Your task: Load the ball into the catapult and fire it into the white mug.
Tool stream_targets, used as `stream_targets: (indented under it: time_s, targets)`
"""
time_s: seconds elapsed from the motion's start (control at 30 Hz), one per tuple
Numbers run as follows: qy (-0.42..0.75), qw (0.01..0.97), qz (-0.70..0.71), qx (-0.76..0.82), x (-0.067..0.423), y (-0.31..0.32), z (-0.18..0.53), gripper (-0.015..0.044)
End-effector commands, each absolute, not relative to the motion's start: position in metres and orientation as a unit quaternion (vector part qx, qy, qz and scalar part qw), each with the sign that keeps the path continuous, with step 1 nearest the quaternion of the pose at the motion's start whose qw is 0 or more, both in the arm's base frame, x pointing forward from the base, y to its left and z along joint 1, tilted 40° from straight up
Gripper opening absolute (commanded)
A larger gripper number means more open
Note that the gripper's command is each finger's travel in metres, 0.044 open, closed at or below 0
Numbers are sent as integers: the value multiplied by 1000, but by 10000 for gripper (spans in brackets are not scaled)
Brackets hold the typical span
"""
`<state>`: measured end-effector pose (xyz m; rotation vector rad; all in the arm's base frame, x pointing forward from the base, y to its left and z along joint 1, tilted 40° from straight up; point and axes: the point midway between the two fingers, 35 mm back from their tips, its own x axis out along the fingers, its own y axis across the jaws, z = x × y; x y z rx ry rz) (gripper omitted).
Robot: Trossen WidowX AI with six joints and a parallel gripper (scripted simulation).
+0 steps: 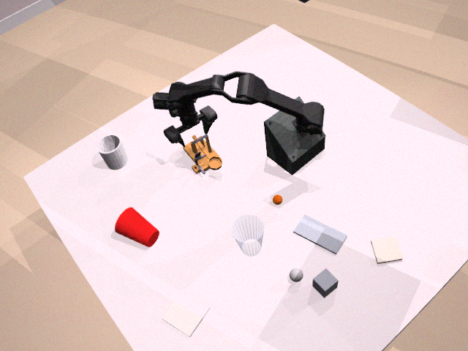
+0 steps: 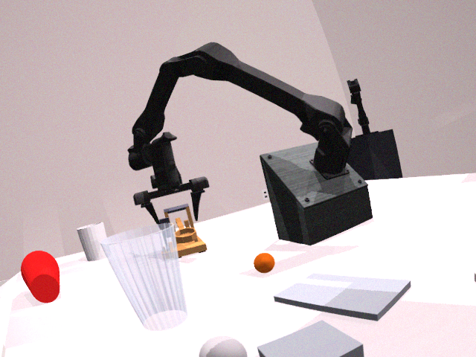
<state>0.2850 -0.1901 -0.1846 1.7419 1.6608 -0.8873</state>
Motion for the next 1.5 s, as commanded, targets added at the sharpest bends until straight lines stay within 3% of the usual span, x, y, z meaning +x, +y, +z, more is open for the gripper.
stream_targets:
  time_s: [0.0, 0.53, 0.9, 1.1, 1.23, 1.47]
  targets:
    - [622, 280, -331, 652, 284, -183, -191, 440]
    - [622, 280, -331, 652, 284, -170, -206, 440]
    - [622, 283, -331, 651, 284, -173, -204, 151]
    - [622, 283, -331, 651, 284, -173, -204, 111]
    - [622, 283, -332, 650, 284, -198, -174, 6]
    - [626, 289, -325, 647, 283, -204, -166, 0]
